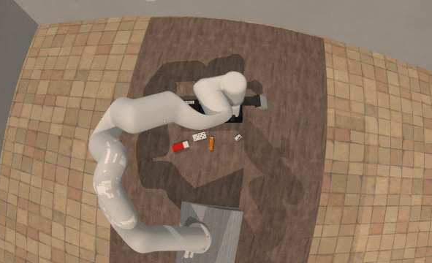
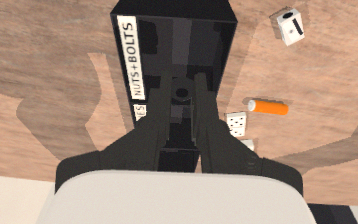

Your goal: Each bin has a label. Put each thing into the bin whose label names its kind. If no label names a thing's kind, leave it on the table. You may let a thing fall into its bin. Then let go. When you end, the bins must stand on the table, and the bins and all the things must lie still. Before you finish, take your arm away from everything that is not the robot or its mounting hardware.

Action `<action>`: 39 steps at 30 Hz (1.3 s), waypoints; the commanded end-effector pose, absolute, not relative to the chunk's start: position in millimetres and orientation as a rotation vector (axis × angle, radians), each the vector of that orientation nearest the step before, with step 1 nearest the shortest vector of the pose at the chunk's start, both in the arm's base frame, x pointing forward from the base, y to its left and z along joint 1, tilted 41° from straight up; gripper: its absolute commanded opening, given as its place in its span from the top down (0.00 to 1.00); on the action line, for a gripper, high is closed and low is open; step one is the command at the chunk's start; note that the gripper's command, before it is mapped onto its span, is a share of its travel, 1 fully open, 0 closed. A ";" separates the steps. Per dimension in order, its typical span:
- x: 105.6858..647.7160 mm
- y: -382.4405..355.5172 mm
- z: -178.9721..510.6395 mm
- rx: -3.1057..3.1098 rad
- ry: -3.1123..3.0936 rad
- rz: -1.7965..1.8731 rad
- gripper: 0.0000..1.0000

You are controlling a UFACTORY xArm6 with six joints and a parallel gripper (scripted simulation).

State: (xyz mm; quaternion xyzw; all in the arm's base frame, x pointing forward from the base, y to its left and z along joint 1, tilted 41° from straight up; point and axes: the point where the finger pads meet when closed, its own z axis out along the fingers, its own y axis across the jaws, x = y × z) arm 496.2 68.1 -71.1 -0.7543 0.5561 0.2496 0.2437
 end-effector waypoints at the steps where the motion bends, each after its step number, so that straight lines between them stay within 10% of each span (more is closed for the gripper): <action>1: 496.5 73.5 -77.3 -2.060 1.519 0.678 1.00; 38: 492.9 99.0 -107.2 -2.060 1.519 0.678 1.00; 39: 492.9 99.0 -107.2 -2.060 1.519 0.678 0.70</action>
